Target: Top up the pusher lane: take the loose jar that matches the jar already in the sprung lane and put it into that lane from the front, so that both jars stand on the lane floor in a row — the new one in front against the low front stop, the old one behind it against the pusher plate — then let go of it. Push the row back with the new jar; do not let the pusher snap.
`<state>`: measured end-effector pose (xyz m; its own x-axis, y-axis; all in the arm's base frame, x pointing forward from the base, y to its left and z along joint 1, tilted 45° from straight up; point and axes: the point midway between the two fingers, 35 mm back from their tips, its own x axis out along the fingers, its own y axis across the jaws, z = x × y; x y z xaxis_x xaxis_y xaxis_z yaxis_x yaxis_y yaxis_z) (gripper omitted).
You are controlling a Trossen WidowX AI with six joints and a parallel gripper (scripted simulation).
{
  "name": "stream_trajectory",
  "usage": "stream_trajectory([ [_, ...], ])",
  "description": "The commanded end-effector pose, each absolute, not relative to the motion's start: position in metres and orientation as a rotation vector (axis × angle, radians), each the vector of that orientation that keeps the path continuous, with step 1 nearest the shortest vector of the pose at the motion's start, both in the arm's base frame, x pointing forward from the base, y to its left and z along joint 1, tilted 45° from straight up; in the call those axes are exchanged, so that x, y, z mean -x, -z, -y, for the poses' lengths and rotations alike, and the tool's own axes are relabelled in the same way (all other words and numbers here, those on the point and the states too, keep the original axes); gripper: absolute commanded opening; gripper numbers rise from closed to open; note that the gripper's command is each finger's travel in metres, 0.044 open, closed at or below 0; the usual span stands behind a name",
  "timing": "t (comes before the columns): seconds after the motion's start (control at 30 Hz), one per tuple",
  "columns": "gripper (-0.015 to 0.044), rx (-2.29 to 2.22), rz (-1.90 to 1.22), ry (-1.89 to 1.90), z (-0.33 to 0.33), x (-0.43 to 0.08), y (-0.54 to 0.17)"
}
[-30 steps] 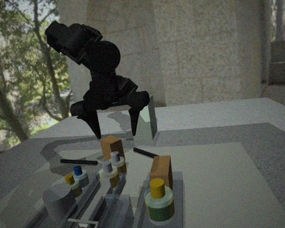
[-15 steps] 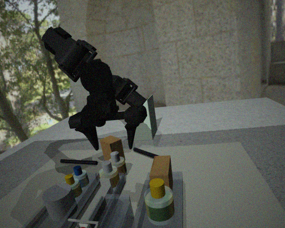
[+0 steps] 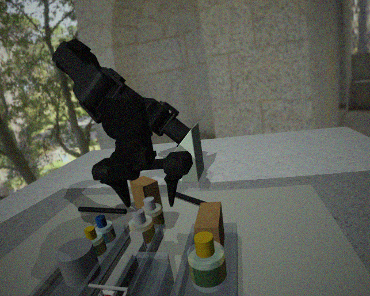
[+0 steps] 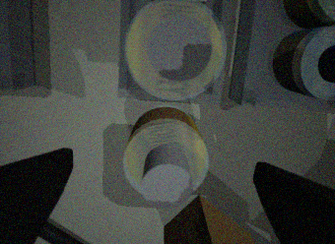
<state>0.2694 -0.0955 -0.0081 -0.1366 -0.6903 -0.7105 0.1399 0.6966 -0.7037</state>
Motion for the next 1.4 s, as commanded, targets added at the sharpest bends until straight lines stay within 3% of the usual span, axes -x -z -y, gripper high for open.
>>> stream_trajectory([
  [0.0, 0.044, 0.478, -1.561, 0.761, 0.1, -0.266, 0.013],
  [0.43, 0.044, 0.48, -1.561, 0.762, 0.113, -0.263, 0.026],
  [0.73, 0.0204, 0.48, -1.561, 0.762, 0.113, -0.263, 0.026],
  [0.93, 0.0164, 0.48, -1.561, 0.762, 0.113, -0.263, 0.026],
  [1.13, 0.0006, 0.475, -1.56, 0.755, 0.096, -0.268, 0.012],
  [1.37, 0.0, 0.472, -1.562, 0.751, 0.06, -0.271, -0.019],
])
